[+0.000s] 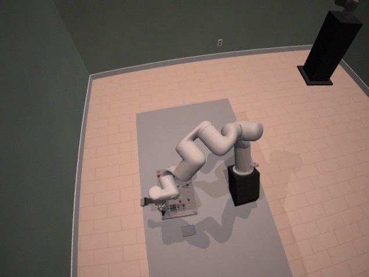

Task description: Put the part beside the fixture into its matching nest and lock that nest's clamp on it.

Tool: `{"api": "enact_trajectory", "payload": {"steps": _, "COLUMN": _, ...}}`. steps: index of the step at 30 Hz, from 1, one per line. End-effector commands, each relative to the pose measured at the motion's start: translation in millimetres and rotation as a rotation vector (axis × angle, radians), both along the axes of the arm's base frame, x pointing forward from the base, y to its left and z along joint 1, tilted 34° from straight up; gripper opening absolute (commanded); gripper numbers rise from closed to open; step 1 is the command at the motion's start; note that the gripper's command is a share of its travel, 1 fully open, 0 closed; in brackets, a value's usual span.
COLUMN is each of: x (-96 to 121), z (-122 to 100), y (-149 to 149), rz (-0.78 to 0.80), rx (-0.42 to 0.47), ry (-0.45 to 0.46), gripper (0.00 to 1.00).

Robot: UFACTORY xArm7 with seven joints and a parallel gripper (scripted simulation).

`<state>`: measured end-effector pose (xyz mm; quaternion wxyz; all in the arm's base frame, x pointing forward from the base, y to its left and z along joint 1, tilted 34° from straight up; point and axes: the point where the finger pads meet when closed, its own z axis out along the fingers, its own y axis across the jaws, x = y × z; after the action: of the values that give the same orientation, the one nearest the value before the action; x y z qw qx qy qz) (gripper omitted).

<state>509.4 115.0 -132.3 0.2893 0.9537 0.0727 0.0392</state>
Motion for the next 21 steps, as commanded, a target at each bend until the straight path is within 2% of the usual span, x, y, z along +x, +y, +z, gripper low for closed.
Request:
{"api": "enact_trajectory", "payload": {"steps": 1, "x": 1.3, "z": 1.2, "y": 2.1, "rz": 0.003, "rx": 0.003, "ry": -0.003, "gripper": 0.47}}
{"api": "enact_trajectory", "payload": {"steps": 21, "x": 6.7, "z": -26.2, "y": -14.5, "rz": 0.003, "rx": 0.003, "ry": -0.003, "gripper": 0.47}}
